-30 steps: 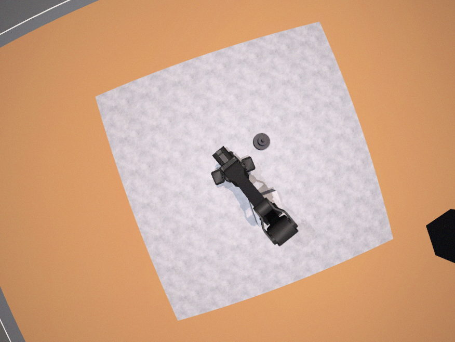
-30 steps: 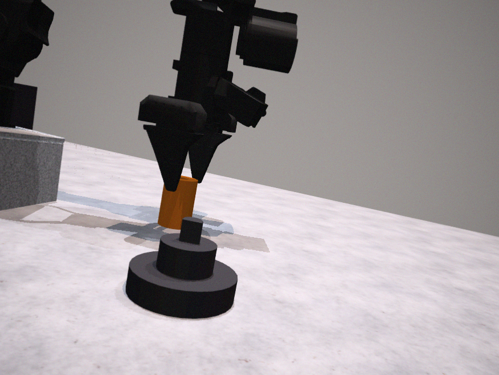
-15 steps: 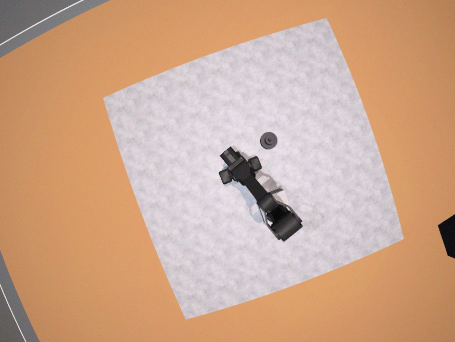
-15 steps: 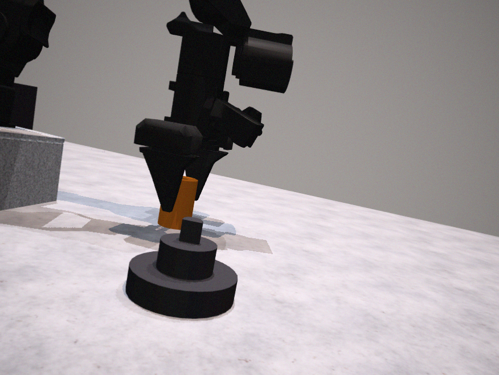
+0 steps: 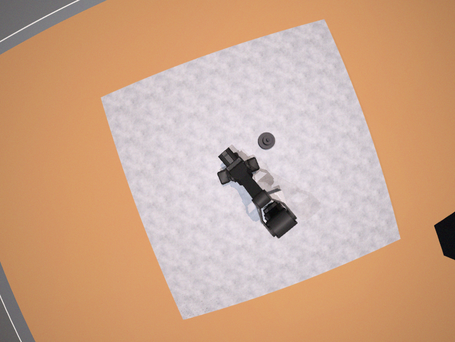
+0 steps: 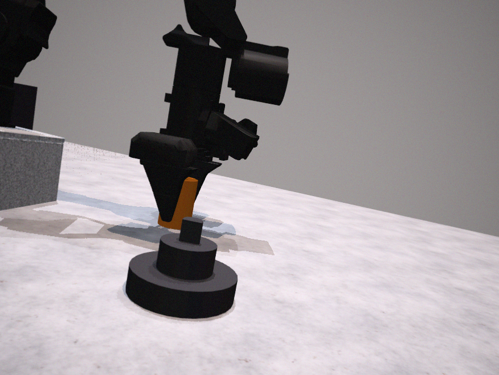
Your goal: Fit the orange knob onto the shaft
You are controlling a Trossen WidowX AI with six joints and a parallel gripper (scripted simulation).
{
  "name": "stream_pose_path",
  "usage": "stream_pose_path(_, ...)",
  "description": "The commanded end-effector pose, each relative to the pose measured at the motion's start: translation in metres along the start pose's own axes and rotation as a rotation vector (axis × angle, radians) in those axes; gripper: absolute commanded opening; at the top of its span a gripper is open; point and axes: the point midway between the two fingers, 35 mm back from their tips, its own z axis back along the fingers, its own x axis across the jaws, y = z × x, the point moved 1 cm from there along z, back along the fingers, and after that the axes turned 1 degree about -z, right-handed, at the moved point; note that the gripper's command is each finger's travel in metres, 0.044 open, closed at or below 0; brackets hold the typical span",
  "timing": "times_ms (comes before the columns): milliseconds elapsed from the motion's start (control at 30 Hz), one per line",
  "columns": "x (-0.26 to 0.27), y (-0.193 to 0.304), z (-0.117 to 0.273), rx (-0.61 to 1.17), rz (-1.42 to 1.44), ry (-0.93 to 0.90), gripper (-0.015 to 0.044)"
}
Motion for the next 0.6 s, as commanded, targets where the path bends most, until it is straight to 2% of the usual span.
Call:
stream_pose_path(0, -0.001, 0.001, -0.003, 0.006, -0.004, 0.007, 0.0204)
stream_pose_path(33, -0.001, 0.001, -0.003, 0.006, -0.004, 0.007, 0.0178)
stream_pose_path(267, -0.001, 0.001, -0.003, 0.006, -0.004, 0.007, 0.0131)
stream_pose_path(433, 0.000, -0.003, 0.014, 0.005, -0.004, 0.007, 0.0000)
stream_pose_path(567, 0.001, -0.008, 0.043, 0.005, -0.004, 0.007, 0.0000)
